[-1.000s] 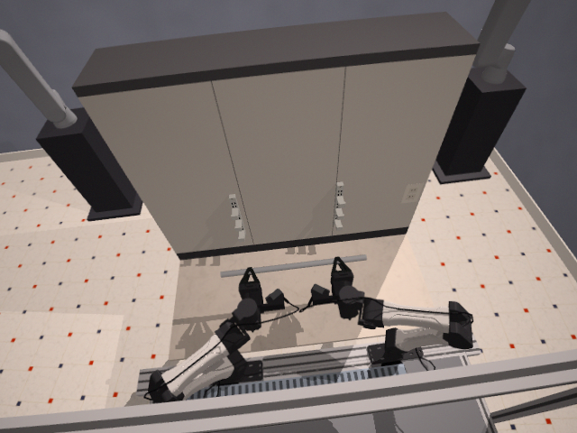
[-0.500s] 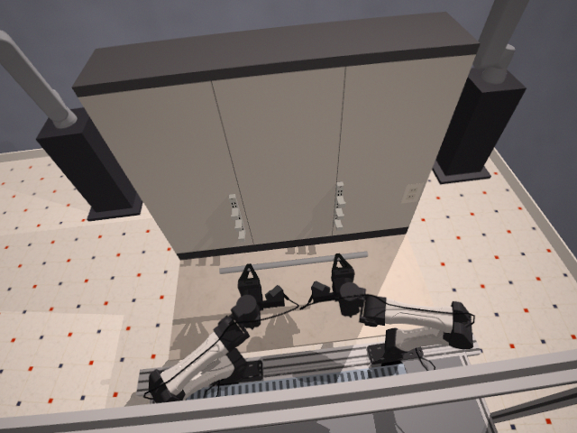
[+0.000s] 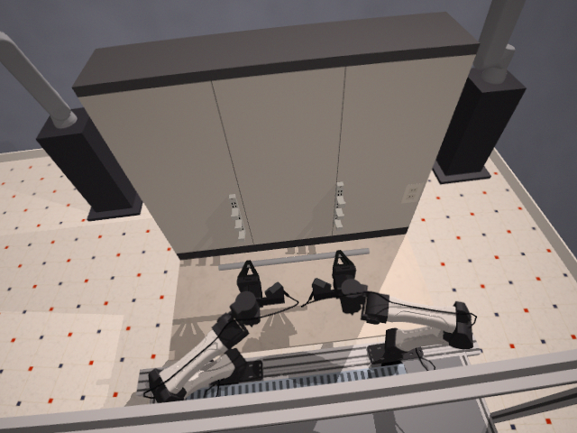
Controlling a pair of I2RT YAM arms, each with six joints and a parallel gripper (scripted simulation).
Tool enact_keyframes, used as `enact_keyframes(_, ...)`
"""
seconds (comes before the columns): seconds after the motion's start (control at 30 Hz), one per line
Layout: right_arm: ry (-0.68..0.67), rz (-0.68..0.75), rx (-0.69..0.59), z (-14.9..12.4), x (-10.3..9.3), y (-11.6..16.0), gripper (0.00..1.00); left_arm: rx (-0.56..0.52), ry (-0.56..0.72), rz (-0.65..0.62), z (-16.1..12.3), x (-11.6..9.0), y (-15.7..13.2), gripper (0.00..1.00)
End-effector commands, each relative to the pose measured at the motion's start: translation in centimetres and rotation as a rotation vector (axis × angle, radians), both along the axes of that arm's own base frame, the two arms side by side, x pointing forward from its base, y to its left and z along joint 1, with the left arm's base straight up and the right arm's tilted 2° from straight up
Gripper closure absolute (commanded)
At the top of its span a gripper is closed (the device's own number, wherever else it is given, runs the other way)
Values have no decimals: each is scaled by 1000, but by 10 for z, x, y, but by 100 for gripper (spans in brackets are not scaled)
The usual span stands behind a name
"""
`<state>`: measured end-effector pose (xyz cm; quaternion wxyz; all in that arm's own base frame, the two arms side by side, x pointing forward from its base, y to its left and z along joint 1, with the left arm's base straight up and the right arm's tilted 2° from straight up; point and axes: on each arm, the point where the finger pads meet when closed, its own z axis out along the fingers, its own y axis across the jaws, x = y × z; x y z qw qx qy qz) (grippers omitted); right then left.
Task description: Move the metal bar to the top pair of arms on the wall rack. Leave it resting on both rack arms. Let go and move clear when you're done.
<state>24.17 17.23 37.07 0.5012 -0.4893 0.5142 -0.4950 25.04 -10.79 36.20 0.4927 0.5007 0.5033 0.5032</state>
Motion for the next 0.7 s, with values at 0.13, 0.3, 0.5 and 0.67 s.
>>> enact_keyframes(0.13,-4,-9,-2,24,-2,-8,100,-15,-24,0,26,-1,-2,100)
enact_keyframes(0.3,-4,-9,-2,24,3,-8,100,-15,-24,0,26,4,-1,100)
enact_keyframes(0.5,-4,-9,-2,24,14,-8,100,-15,-24,0,25,14,-1,100)
enact_keyframes(0.67,-4,-9,-2,24,22,-8,100,-15,-24,0,25,22,-1,100)
